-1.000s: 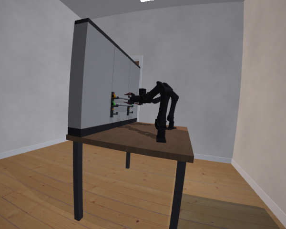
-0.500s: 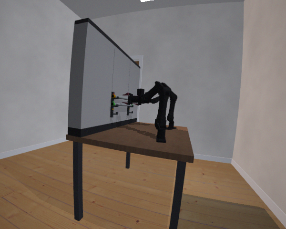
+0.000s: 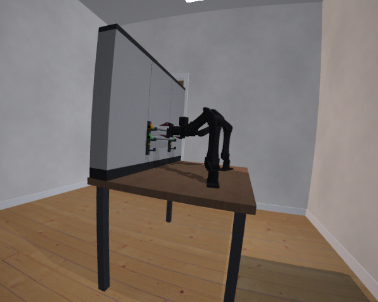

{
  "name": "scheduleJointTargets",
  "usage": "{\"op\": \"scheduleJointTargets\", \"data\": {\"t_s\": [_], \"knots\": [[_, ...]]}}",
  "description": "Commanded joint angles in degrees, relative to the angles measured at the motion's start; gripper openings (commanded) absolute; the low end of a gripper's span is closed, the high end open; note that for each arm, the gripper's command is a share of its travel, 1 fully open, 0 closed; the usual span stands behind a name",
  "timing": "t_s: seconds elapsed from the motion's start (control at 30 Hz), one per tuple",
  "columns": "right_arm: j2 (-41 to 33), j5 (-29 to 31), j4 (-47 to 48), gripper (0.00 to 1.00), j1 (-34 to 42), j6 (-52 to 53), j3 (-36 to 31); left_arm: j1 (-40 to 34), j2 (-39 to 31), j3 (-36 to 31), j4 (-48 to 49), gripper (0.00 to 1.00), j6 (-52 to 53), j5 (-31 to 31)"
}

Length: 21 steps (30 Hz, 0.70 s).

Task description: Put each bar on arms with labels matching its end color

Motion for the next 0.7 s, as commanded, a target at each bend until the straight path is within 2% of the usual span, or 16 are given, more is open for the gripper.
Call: {"op": "scheduleJointTargets", "data": {"t_s": [0.0, 0.67], "knots": [[0.8, -0.8, 0.0, 0.74, -0.8, 0.3, 2.6, 1.0, 0.8, 2.7, 0.0, 0.74, -0.2, 1.1], [5.8, -2.3, -0.3, 0.74, -2.3, 0.3, 7.8, 3.1, 5.4, 7.4, -0.2, 0.74, -0.2, 3.2]]}}
